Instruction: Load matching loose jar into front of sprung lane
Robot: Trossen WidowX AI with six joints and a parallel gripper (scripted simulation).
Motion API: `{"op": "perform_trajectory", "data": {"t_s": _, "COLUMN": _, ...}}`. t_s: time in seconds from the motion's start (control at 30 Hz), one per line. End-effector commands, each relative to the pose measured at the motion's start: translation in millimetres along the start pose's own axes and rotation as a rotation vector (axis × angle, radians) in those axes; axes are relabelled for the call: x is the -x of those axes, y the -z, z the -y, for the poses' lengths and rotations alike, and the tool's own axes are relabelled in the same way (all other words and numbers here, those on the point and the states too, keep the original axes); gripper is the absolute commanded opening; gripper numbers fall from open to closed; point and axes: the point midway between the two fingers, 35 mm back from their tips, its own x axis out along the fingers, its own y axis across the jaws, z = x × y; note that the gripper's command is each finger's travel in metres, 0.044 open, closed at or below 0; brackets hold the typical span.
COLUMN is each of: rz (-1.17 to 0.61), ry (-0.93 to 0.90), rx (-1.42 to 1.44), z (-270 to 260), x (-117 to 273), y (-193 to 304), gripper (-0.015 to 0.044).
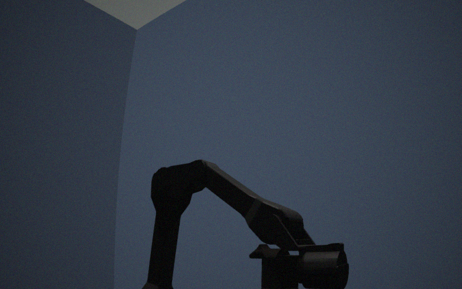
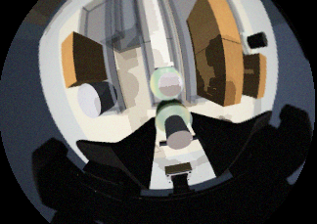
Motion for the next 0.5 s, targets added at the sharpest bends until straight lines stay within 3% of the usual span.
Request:
{"op": "perform_trajectory", "data": {"t_s": 0.0, "rz": 0.018, "ry": -0.005, "rx": 0.005, "z": -1.0, "x": 1.7, "y": -7.7, "gripper": 0.0000}}
{"op": "perform_trajectory", "data": {"t_s": 0.47, "rz": 0.019, "ry": -0.005, "rx": 0.005, "z": -1.0, "x": 2.0, "y": -13.4, "gripper": 0.0000}}
